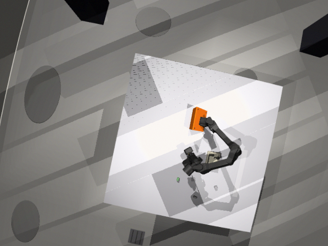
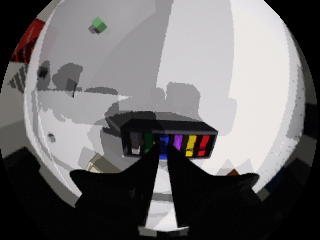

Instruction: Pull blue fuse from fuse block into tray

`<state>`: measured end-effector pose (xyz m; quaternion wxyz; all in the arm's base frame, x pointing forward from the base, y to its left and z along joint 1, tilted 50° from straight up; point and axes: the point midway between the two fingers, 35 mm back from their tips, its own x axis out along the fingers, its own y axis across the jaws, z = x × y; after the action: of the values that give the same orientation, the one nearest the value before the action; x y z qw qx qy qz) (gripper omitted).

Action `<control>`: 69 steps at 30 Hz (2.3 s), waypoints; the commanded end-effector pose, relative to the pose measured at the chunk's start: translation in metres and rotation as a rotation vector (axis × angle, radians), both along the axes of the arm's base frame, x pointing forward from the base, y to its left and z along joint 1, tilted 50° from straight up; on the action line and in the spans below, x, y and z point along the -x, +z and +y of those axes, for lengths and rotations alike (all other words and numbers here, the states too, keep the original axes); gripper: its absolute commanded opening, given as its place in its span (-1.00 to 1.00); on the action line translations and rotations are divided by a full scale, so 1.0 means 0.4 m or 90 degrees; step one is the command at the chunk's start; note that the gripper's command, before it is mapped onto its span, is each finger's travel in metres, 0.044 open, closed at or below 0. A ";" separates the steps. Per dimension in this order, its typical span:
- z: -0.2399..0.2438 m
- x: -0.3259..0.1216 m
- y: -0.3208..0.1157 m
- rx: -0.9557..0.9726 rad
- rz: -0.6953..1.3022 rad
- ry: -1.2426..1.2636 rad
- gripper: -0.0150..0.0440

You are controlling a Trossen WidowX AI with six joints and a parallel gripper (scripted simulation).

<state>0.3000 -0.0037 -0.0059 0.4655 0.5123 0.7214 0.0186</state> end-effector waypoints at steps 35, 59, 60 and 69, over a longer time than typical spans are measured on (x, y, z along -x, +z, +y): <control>-0.037 -0.003 0.031 0.001 -0.001 0.002 -0.49; -0.059 -0.003 0.051 0.001 0.000 0.002 -0.49; -0.059 -0.003 0.051 0.001 0.000 0.002 -0.49; -0.085 -0.005 0.073 0.001 0.000 0.002 -0.49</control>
<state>0.3015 -0.0329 0.0201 0.4641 0.5130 0.7219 0.0184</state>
